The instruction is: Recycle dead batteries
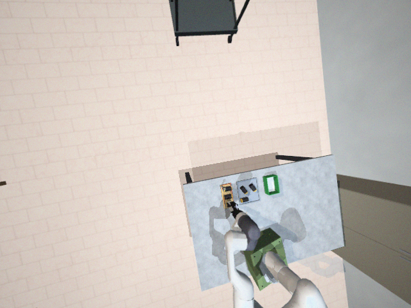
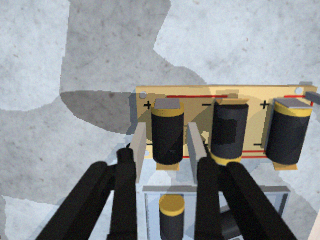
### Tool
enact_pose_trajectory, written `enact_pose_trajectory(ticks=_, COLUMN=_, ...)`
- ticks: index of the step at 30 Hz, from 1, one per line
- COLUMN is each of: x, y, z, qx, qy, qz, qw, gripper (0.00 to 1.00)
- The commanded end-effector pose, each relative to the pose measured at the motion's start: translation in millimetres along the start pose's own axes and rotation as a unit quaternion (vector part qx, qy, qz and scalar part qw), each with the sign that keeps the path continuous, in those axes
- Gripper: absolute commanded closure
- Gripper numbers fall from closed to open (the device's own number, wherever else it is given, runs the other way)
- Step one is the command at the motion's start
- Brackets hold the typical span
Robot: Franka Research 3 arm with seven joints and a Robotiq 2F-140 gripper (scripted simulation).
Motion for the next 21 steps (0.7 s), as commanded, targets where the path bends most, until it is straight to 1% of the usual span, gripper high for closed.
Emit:
enact_pose_trajectory(ticks=1, x=0.8, y=-0.8, z=1.7, qx=-0.003, qy=0.002, qz=0.001, qw=1.0, gripper=0.71)
enact_pose_trajectory(ticks=9, x=0.9, y=-10.3, z=1.8, qx=-0.003, qy=0.002, qz=0.001, qw=1.0, gripper=0.71)
enact_pose_trajectory(ticks=19, x=0.9, y=-10.8, z=1.8, qx=-0.003, qy=0.002, qz=0.001, qw=1.0, gripper=0.71)
enact_pose_trajectory(ticks=20, x=0.9, y=-10.8, z=1.8, qx=-0.003, qy=0.002, qz=0.001, qw=1.0, gripper=0.84)
enact_pose_trajectory(ticks=21, x=0.9, y=-10.8, z=1.8, qx=-0.003, qy=0.002, qz=0.001, qw=1.0, gripper=0.84)
Point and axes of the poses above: the point where the finger pads meet when closed, its own y axis back along the fingers, its own z axis across the jaws, x = y × z, the point moved 9 cm from there along y, back along the fingers, and after that the axes turned 7 degrees about -y, right-handed, at the moved point
